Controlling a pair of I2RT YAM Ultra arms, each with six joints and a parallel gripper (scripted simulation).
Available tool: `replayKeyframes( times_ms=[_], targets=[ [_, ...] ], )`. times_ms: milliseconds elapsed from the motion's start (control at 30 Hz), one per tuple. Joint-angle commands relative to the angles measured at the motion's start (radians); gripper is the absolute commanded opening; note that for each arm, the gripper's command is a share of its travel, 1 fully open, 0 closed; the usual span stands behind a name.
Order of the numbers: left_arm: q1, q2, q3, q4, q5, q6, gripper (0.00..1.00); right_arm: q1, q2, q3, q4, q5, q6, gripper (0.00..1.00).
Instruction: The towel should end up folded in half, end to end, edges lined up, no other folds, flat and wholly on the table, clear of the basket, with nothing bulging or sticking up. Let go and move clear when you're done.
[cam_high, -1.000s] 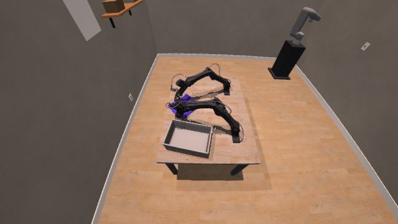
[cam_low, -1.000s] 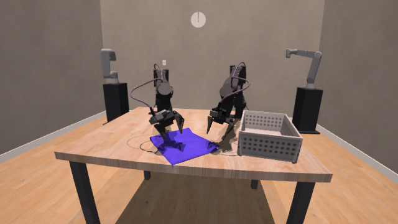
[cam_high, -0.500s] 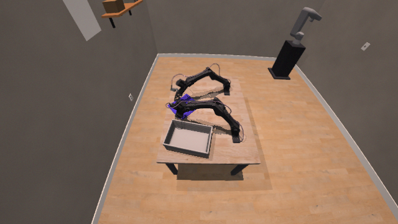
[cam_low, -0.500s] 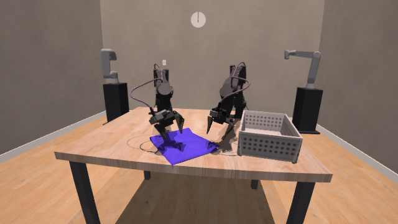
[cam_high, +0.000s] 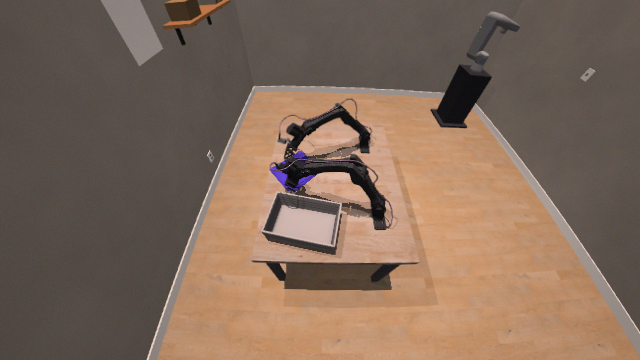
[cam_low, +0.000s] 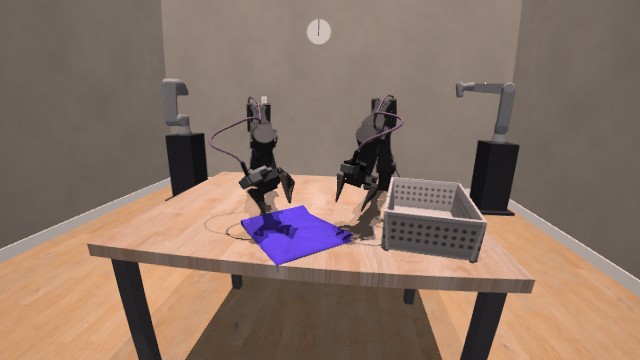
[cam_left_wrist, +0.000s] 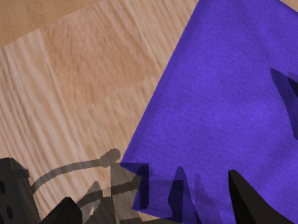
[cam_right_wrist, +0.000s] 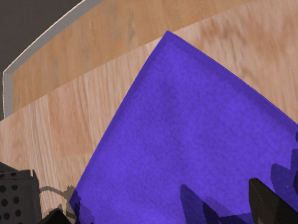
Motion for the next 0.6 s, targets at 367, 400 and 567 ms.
replayKeyframes(
  times_ms=[367, 400, 567],
  targets=[
    [0.017, -0.208, -0.074, -0.113, 0.017, 0.014, 0.78, -0.013, -0.222, -0.112, -0.074, -0.008, -0.011, 0.84],
    [0.018, -0.223, -0.078, -0.124, 0.017, 0.015, 0.78, -0.013, -0.239, -0.12, -0.082, -0.008, -0.011, 0.84],
    [0.021, -0.266, -0.084, -0.162, 0.018, 0.016, 0.78, -0.014, -0.29, -0.105, -0.108, -0.008, -0.012, 0.84]
  ],
)
